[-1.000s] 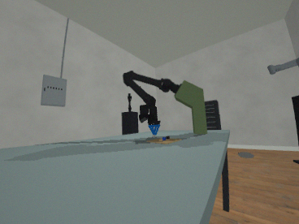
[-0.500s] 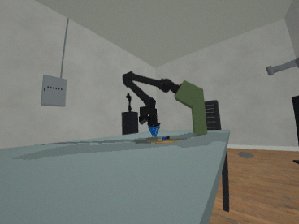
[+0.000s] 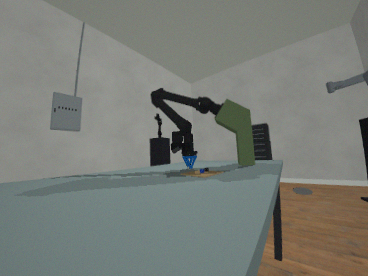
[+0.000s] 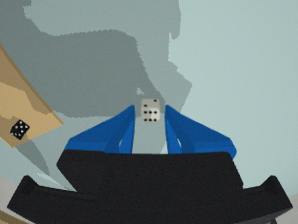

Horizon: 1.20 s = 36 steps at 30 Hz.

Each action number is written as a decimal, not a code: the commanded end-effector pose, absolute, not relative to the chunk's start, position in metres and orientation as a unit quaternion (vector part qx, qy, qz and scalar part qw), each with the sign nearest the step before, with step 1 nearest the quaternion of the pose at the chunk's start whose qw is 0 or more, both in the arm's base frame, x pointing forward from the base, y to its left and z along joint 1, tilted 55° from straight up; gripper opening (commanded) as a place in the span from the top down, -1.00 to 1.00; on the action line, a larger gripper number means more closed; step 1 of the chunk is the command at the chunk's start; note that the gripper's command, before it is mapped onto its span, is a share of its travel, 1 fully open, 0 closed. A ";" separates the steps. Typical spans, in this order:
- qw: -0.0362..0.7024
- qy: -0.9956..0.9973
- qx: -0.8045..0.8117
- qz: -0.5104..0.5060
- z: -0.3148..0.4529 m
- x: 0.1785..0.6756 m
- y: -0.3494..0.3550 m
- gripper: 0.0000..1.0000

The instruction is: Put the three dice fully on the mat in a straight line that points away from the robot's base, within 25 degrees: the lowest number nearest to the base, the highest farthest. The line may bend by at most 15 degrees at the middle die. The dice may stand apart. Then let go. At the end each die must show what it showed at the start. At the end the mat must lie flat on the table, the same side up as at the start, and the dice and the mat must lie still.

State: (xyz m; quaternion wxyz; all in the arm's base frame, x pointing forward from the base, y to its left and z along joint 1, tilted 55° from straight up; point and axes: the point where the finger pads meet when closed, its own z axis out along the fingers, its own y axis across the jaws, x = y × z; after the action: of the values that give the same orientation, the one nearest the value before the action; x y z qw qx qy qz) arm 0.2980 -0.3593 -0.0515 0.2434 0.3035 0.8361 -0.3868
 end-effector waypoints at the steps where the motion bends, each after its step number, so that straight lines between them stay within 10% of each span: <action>1: 0.253 0.828 0.308 -0.393 -0.043 0.299 -0.369 0.40; 21: 0.253 0.828 0.308 -0.393 -0.043 0.299 -0.369 0.40; 22: 0.253 0.828 0.308 -0.393 -0.043 0.299 -0.369 0.79; 36: 0.253 0.828 0.308 -0.393 -0.043 0.299 -0.369 0.79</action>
State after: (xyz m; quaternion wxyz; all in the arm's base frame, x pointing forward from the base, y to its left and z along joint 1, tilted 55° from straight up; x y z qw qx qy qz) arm 0.2980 -0.3593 -0.0515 0.2433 0.3035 0.8361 -0.3868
